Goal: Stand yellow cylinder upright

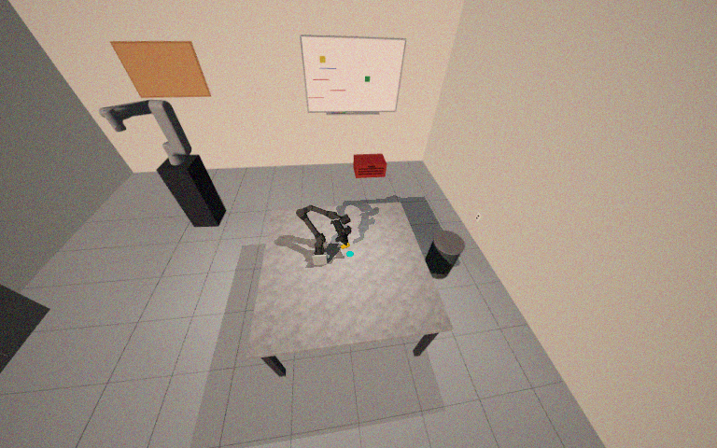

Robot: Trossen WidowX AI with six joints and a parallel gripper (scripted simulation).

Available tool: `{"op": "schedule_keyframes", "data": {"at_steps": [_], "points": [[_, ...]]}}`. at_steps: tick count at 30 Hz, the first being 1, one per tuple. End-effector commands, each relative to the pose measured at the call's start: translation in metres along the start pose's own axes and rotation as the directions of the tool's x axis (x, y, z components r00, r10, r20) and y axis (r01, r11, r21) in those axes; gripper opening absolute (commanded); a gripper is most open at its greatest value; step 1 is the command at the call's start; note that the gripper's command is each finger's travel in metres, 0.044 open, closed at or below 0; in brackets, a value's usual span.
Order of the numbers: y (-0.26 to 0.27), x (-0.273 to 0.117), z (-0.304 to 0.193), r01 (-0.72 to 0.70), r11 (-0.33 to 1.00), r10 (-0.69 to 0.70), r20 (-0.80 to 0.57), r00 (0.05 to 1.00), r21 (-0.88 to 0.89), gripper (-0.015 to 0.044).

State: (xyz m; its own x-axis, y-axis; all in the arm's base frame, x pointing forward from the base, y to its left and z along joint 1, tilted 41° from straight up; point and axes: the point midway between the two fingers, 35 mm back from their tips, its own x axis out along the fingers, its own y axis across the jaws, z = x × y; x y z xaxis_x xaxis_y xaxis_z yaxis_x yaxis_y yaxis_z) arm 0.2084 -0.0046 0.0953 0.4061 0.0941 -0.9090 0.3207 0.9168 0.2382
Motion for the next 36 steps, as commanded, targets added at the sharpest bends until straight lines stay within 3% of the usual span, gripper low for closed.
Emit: {"op": "schedule_keyframes", "data": {"at_steps": [1, 36], "points": [[-0.0009, 0.0006, -0.0008, 0.008, 1.0, -0.009, 0.031, 0.999, 0.009, 0.0105], [-0.0015, -0.001, -0.0001, 0.001, 0.998, -0.018, 0.257, 0.966, 0.067, 0.0105]]}}
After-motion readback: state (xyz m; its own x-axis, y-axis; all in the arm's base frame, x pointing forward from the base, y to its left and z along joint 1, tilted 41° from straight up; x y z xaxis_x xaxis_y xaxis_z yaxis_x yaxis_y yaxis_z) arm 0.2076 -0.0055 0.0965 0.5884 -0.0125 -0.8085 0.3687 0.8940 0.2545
